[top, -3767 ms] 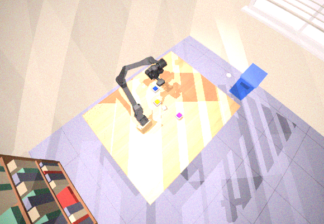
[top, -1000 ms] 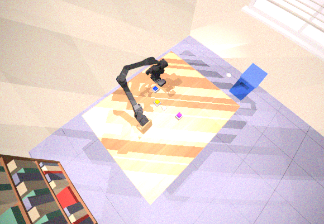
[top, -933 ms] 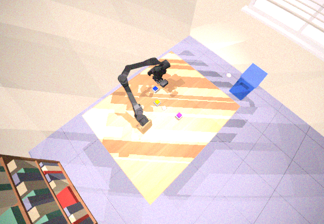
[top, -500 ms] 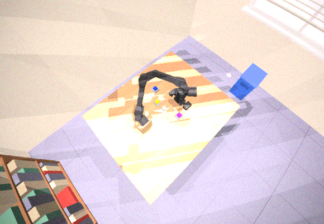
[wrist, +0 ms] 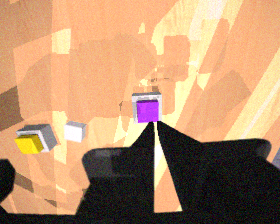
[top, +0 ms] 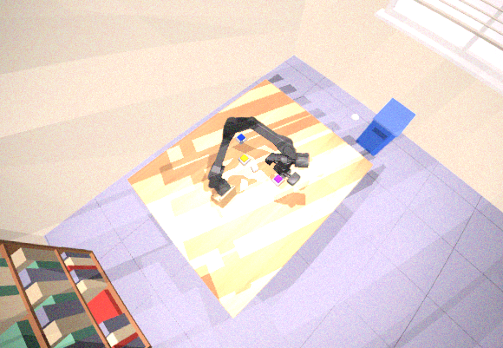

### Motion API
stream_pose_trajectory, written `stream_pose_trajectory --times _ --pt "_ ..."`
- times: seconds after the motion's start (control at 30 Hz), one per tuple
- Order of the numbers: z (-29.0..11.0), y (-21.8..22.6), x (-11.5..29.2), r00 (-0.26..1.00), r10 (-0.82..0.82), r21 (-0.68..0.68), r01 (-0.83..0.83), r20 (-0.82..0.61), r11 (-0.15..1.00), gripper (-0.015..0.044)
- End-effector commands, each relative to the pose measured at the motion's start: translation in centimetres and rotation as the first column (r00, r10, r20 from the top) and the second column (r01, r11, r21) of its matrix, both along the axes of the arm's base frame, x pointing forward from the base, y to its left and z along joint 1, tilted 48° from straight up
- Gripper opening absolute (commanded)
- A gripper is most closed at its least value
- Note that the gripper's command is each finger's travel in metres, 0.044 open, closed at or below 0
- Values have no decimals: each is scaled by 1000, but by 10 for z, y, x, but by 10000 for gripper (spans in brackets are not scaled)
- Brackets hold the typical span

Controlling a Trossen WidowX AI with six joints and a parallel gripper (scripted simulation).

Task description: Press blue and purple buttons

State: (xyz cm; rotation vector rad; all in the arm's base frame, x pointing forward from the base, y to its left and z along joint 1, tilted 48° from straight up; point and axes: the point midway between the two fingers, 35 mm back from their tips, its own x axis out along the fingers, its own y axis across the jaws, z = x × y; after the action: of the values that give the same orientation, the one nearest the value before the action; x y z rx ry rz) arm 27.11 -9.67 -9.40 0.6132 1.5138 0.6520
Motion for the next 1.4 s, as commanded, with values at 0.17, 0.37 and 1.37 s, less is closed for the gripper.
stream_pose_trajectory --times 0.17,0.37,1.37 --pt "-16 22 -5 1000 7 15 -6 -17 1000 20" --pt "-23 29 -6 1000 7 15 -6 -17 1000 20" --pt "-36 43 -7 1000 7 16 -7 -17 1000 20"
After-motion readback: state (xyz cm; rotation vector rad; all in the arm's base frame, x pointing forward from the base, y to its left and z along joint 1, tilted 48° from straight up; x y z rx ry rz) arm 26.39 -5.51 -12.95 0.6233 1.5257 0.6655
